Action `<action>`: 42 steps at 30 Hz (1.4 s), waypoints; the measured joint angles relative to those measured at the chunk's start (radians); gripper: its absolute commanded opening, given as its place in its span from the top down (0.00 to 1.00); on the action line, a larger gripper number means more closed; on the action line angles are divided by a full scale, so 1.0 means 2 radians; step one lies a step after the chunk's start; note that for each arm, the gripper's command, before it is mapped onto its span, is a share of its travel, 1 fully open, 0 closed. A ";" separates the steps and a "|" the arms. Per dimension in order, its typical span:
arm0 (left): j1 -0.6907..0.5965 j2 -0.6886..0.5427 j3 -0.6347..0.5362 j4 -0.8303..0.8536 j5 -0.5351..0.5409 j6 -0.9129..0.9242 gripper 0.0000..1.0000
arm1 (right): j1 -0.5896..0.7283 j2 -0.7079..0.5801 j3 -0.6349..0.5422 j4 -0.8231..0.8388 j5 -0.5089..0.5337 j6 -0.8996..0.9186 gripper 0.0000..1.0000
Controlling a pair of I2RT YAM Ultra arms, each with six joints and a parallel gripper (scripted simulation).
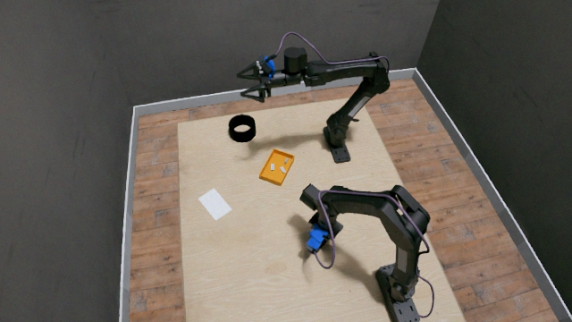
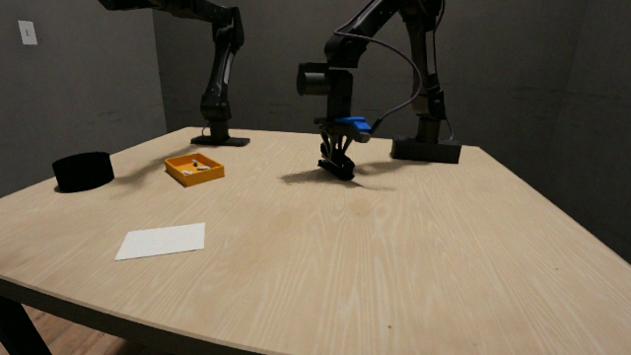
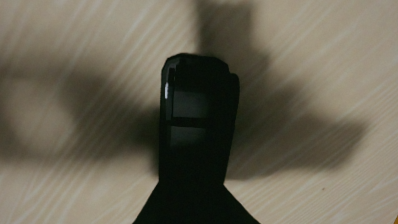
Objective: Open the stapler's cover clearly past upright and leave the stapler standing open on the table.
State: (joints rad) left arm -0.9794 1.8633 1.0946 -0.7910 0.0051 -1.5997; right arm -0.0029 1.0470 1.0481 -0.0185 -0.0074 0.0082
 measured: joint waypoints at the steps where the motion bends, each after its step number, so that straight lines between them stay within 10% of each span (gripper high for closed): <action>1: 0.000 0.000 -0.001 0.001 0.000 0.000 0.78 | 0.000 0.000 0.000 0.000 0.000 0.000 0.00; 10: 0.000 0.002 -0.001 0.002 0.000 0.000 0.78 | 0.000 0.000 0.000 0.000 0.000 0.000 0.00; 15: 0.000 0.002 -0.001 0.002 0.000 0.000 0.38 | 0.000 0.000 0.000 0.000 0.000 0.000 0.00; 31: 0.000 -0.033 -0.006 -0.008 0.000 0.000 0.38 | 0.000 0.000 0.000 0.000 0.000 0.000 0.00; 34: 0.000 -0.038 0.000 -0.020 0.000 0.000 0.04 | 0.000 0.000 0.000 0.000 0.000 0.000 0.00; 42: 0.000 -0.054 0.031 -0.064 0.000 0.001 0.00 | 0.000 0.000 0.000 0.000 0.000 0.000 0.00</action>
State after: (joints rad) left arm -0.9794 1.7550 1.1576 -0.9184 0.0051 -1.5986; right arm -0.0029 1.0470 1.0481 -0.0185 -0.0074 0.0082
